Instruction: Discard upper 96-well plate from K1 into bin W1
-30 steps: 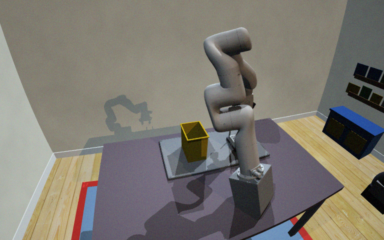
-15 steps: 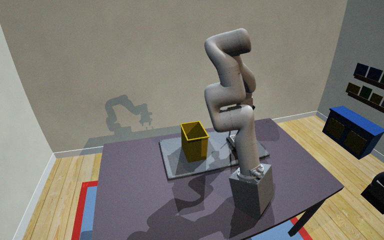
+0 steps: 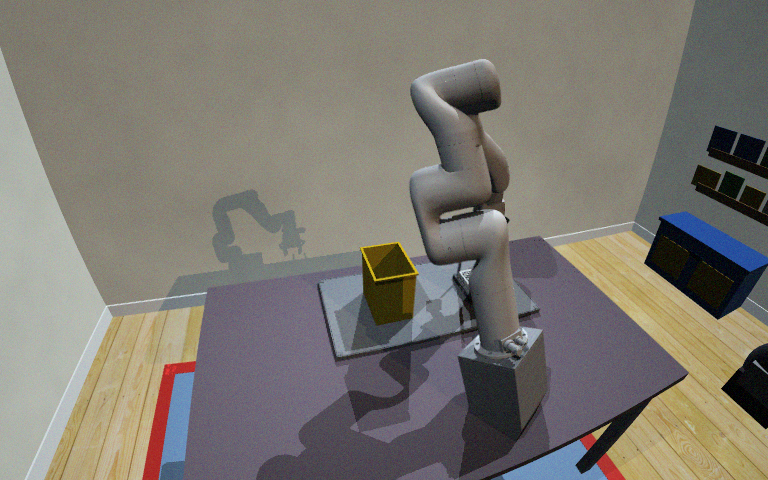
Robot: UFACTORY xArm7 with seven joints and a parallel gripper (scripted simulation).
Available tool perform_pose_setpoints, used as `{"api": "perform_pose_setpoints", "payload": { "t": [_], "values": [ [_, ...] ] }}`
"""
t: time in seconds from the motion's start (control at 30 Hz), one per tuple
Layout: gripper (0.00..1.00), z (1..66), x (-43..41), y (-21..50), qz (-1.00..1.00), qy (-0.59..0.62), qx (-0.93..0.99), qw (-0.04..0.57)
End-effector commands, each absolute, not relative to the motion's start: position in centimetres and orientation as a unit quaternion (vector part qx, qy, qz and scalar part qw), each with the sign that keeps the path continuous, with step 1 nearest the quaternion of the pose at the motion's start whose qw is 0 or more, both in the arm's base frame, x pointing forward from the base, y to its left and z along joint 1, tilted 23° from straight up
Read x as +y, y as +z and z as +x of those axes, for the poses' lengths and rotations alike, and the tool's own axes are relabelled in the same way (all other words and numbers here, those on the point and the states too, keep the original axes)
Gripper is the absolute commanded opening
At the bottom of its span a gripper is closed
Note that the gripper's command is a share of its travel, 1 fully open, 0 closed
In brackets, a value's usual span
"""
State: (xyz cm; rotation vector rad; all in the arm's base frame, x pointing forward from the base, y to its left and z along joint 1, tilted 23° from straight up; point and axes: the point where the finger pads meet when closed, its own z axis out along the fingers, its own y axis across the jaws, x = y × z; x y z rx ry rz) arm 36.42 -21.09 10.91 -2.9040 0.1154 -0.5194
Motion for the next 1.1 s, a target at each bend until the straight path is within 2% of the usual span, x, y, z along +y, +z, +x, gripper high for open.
{"api": "perform_pose_setpoints", "payload": {
  "t": [0.0, 1.07],
  "values": [
    [1.00, 36.9, -21.1, 10.1, -0.979, -0.177, 0.039, 0.093],
    [1.00, 38.5, -20.3, 5.8, -0.979, -0.177, 0.039, 0.093]
  ]
}}
